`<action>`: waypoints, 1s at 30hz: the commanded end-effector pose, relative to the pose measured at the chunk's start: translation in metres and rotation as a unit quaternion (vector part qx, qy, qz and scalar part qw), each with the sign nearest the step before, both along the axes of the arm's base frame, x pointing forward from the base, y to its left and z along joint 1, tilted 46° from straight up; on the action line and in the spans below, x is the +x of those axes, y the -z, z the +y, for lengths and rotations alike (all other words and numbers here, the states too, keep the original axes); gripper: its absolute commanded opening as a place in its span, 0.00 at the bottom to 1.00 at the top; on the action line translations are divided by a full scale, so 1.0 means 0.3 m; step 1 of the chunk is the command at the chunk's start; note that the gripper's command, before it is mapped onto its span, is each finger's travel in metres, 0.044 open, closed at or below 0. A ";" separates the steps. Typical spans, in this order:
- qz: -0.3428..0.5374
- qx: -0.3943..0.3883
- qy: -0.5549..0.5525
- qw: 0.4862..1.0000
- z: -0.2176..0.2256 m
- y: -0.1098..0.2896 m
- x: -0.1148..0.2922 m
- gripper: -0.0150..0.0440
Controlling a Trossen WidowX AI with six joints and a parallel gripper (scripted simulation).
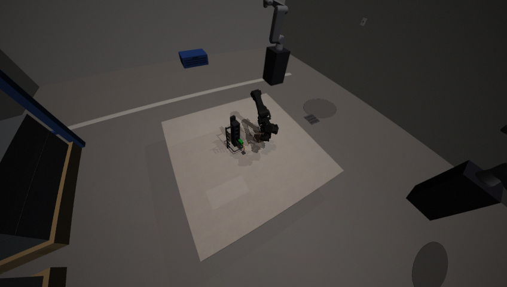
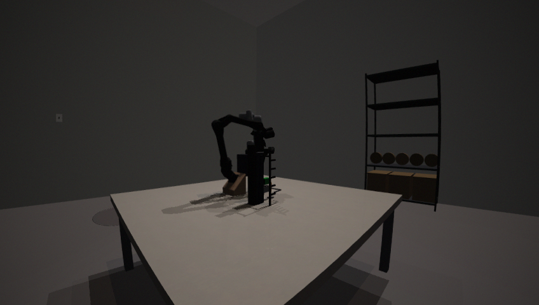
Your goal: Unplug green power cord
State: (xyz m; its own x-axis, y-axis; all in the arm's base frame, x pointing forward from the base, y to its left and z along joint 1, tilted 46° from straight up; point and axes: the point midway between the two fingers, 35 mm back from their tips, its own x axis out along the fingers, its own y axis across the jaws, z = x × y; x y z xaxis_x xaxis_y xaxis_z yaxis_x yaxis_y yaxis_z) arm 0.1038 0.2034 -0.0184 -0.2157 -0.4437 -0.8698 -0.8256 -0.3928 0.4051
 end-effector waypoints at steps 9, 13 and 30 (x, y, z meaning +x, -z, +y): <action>-0.196 -0.170 0.128 0.957 -0.351 -0.028 0.537 0.53; -0.205 -0.181 0.134 0.952 -0.379 -0.033 0.562 0.53; -0.205 -0.181 0.134 0.952 -0.405 -0.060 0.563 0.53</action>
